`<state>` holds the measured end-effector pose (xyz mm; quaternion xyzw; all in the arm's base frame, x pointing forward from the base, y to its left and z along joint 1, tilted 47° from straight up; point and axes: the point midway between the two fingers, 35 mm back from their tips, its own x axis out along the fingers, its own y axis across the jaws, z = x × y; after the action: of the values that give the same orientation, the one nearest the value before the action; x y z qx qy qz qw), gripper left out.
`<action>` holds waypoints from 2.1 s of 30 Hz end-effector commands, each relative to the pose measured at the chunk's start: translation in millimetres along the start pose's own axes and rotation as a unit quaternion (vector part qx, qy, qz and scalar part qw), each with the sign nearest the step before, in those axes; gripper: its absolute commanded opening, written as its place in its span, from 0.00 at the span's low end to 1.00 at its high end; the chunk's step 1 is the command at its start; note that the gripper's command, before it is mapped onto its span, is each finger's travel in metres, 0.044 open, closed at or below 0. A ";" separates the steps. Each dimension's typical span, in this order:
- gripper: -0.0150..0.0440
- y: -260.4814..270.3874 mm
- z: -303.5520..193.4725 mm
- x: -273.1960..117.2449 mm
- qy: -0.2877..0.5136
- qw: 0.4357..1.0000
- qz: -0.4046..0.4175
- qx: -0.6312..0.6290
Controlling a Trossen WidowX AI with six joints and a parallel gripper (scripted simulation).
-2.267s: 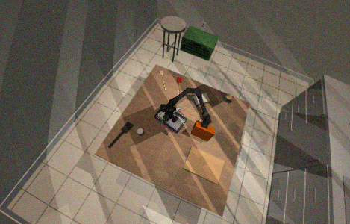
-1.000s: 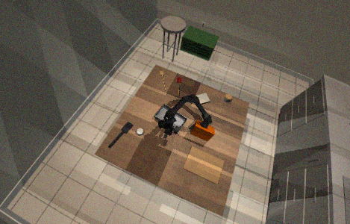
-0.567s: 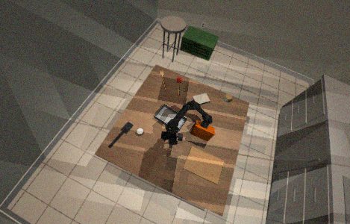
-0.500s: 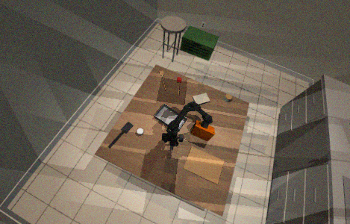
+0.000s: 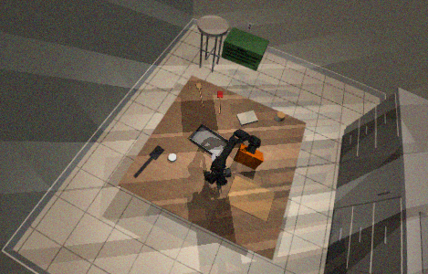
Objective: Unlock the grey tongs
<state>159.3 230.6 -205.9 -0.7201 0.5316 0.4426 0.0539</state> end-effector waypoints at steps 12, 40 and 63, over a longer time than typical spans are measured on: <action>0.00 46.8 62.2 -21.9 -0.018 0.993 -0.017 -0.114; 0.00 199.2 157.7 -23.3 -0.021 0.929 -0.015 -0.370; 0.00 274.2 173.8 -3.4 -0.038 0.878 0.031 -0.475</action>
<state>-166.3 210.6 -201.5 -0.6431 0.2670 0.6565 -0.2901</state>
